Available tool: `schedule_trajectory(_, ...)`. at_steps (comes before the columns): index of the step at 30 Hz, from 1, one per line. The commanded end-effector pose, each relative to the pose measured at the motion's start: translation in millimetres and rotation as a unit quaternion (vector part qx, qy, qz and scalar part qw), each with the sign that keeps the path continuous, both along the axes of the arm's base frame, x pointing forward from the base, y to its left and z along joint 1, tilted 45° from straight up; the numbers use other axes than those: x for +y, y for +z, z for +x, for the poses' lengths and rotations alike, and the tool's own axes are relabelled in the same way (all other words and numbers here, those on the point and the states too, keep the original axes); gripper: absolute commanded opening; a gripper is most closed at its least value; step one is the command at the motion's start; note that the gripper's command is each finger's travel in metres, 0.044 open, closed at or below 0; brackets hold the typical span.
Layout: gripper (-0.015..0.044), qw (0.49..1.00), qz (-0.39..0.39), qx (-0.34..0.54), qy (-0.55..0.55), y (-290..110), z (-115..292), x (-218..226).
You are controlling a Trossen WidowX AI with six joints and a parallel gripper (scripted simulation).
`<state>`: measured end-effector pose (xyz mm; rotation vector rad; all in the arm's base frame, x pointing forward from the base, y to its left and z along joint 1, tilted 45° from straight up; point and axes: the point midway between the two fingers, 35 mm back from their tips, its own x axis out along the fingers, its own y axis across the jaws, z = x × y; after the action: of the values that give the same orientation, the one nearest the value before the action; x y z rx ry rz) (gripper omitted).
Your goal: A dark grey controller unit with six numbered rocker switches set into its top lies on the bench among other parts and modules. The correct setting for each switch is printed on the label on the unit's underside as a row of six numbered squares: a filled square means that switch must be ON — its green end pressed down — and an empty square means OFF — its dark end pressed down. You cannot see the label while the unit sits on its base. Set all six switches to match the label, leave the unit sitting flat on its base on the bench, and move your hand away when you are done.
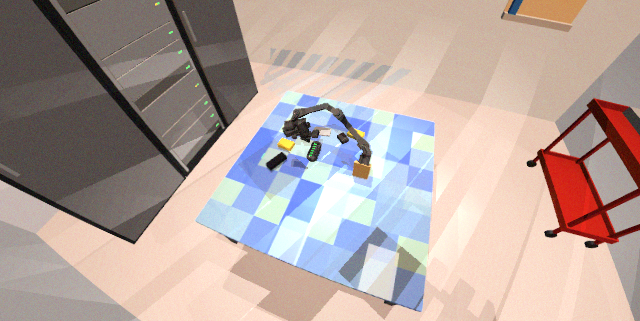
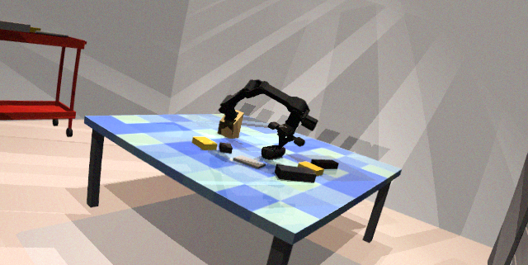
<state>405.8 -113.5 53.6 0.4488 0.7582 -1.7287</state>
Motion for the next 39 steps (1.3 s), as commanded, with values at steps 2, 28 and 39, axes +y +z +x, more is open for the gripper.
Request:
schedule_trajectory(2,0.0000,1.000,-0.019,0.009,-0.002,2.3,0.5,-6.0)
schedule_trajectory(28,0.0000,0.993,0.004,-0.093,0.078,-32.1,-32.4,39.4)
schedule_trajectory(39,0.0000,0.977,0.016,-0.172,0.126,-53.4,-80.4,61.3)
